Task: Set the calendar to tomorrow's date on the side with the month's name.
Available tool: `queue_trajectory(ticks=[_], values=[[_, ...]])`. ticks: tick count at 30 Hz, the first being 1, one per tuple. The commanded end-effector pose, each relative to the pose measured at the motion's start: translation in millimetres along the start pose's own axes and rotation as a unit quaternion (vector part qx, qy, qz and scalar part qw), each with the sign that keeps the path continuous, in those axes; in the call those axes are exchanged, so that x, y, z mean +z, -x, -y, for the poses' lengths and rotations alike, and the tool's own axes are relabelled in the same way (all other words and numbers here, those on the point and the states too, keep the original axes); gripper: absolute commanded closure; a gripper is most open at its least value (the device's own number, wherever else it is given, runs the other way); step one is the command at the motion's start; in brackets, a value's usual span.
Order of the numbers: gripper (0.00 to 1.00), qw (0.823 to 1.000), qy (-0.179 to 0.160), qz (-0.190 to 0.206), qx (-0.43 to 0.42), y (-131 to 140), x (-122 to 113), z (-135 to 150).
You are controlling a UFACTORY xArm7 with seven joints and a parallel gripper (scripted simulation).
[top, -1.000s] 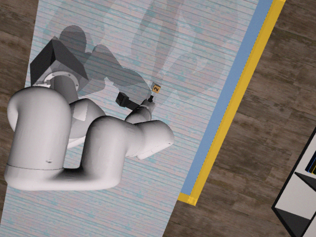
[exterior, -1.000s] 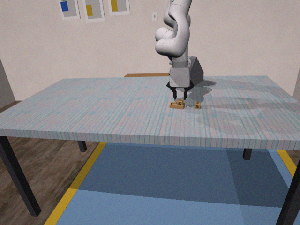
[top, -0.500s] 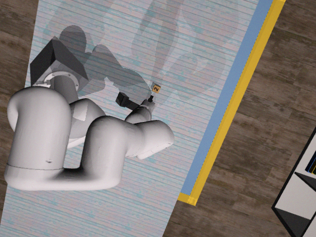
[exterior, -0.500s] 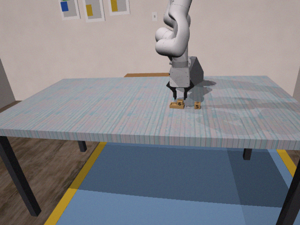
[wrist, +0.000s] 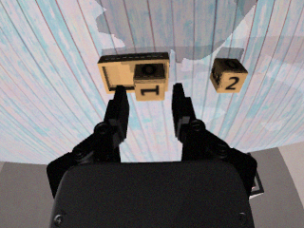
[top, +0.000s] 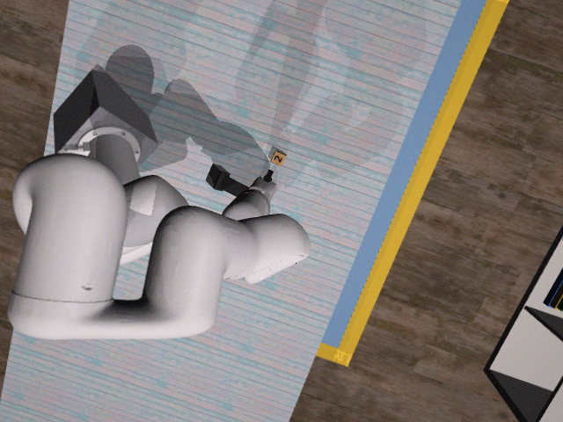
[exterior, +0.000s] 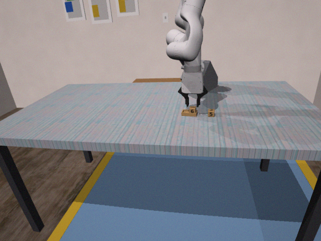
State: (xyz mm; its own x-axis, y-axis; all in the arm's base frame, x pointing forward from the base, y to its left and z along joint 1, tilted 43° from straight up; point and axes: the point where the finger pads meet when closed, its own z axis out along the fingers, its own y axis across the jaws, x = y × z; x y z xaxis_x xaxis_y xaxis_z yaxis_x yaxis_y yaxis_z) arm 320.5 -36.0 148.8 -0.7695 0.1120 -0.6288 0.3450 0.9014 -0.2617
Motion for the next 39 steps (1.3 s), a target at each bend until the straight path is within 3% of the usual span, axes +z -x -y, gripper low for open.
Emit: queue_trajectory(ticks=[1,39], values=[[0.53,1.000,0.000,0.001,0.000,1,0,0],[0.53,1.000,0.000,0.001,0.000,1,26,0]])
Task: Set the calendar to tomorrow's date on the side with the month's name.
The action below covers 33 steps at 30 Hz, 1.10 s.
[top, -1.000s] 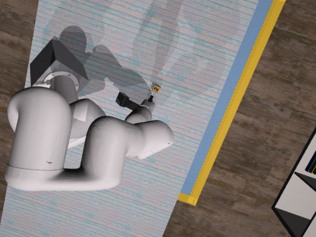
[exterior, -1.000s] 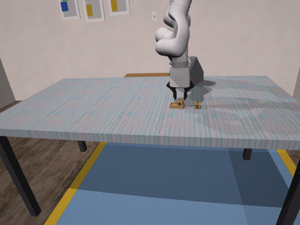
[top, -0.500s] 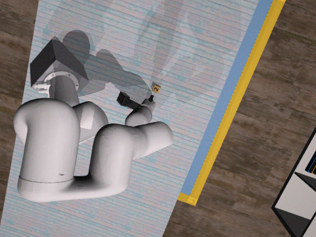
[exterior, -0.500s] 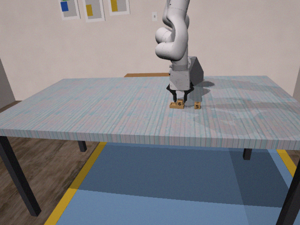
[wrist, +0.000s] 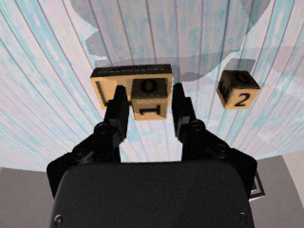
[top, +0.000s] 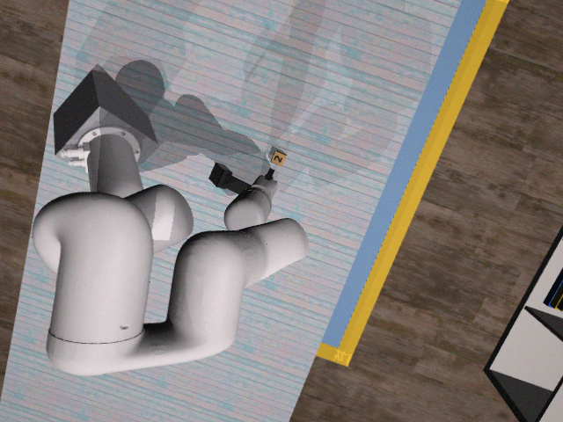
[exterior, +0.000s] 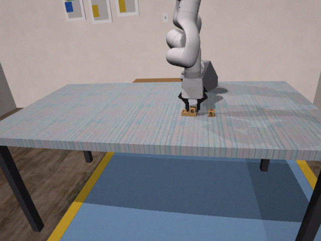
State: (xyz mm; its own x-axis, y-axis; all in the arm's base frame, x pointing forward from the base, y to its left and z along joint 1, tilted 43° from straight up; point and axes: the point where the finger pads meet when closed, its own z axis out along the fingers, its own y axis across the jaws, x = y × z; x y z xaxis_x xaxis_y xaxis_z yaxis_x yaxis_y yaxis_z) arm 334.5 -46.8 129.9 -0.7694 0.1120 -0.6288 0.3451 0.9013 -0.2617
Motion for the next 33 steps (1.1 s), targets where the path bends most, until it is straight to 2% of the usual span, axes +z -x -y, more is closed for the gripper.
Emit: queue_trajectory(ticks=[1,31,32,33], values=[[0.53,1.000,0.000,0.001,0.000,0.6,0.0,-0.3],[0.53,1.000,0.000,0.001,0.000,0.6,0.0,-0.3],[0.73,1.000,0.000,0.001,0.000,0.6,0.0,-0.3],[0.73,1.000,0.000,0.001,0.000,0.6,0.0,-0.3]])
